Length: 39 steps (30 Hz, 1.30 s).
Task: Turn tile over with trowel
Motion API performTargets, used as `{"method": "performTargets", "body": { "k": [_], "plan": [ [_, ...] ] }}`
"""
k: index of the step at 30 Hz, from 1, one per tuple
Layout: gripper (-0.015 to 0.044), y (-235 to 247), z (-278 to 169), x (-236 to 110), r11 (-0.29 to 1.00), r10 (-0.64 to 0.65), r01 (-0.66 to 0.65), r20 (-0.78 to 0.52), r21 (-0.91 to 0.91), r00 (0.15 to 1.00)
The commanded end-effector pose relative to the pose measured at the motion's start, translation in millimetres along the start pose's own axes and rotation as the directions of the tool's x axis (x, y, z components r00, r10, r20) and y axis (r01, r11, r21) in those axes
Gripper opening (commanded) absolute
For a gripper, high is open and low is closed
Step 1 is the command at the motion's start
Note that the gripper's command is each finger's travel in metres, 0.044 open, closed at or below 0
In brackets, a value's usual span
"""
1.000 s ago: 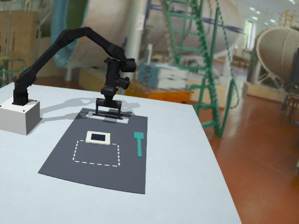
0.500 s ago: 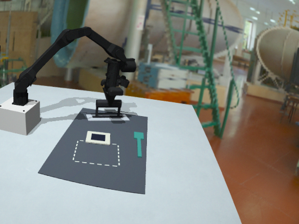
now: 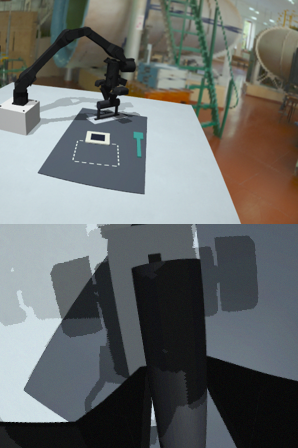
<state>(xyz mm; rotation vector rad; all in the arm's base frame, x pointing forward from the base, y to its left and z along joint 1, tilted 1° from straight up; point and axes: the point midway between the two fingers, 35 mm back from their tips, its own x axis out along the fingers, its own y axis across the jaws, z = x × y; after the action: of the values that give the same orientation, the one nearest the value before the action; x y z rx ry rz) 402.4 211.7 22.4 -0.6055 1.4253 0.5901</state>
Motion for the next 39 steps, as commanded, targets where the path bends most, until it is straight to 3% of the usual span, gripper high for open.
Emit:
{"method": "performTargets", "body": {
  "k": [1,4,10,28,33,39],
  "plan": [
    [0.013,0.1,-0.1,0.7,0.997,0.0,0.0,-0.002,-0.074,1.0],
    [0.013,0.1,-0.1,0.7,0.997,0.0,0.0,-0.002,-0.074,1.0],
    [0.027,0.1,-0.1,0.7,0.997,0.0,0.0,-0.002,-0.074,1.0],
    [0.027,0.1,-0.1,0.7,0.997,0.0,0.0,-0.002,-0.074,1.0],
    [0.027,0.7,-2.4,-42.1,0.996,0.0,0.0,-0.002,-0.094,1.0],
    [0.027,0.8,-2.7,-44.5,0.995,0.0,0.0,-0.002,-0.095,1.0]
  ]
}}
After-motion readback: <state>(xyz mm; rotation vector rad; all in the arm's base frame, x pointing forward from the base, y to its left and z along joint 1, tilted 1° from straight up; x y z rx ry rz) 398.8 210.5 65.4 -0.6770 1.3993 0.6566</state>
